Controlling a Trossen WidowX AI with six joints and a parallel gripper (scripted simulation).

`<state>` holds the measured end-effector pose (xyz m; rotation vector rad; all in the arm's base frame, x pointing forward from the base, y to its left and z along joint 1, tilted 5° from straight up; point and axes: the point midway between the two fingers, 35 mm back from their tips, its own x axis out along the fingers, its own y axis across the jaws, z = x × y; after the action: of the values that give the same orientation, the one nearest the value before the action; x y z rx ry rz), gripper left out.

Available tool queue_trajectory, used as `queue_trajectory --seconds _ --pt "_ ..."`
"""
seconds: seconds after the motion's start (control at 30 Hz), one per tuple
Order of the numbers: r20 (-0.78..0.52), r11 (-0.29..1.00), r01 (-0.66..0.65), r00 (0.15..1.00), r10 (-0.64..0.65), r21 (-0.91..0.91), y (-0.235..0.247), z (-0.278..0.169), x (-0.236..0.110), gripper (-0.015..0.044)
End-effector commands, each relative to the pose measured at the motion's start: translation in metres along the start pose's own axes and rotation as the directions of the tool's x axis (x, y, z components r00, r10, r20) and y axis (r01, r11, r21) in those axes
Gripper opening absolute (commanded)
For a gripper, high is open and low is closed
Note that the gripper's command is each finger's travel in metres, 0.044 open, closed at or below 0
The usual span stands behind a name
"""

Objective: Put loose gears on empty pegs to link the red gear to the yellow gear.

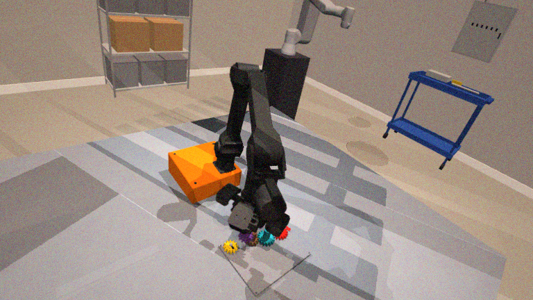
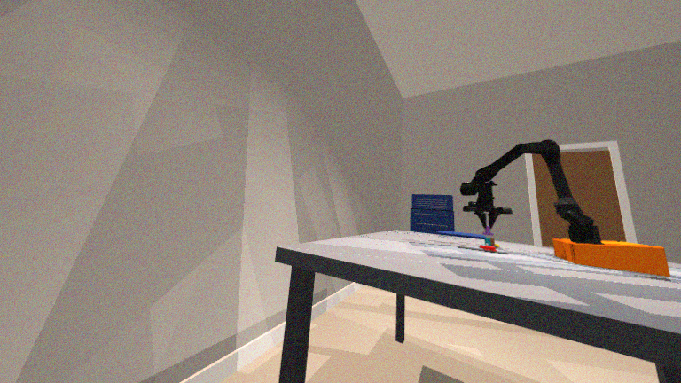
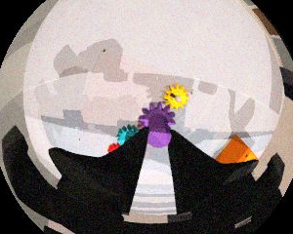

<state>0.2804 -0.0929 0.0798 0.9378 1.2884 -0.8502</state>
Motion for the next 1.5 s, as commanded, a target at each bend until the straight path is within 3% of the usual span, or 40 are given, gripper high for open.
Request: queue_trajectory --seconds 0.0,0.53,0.77,1.23,1.47 --pt "-0.001 1.000 -0.006 1.000 0.006 0.006 0.002 0.000 -0.001 0.0000" --pt "-0.001 0.985 -0.006 1.000 0.006 -0.175 0.001 0.000 0.020 0.0000" --pt "-0.001 0.996 -0.006 1.000 0.006 -0.087 0.002 0.000 0.029 0.0000" --pt "-0.002 0.965 -0.005 1.000 0.006 0.264 0.001 0.000 0.045 0.0000" --pt "-0.002 0.973 -0.006 1.000 0.006 0.230 0.002 0.000 0.044 0.0000"
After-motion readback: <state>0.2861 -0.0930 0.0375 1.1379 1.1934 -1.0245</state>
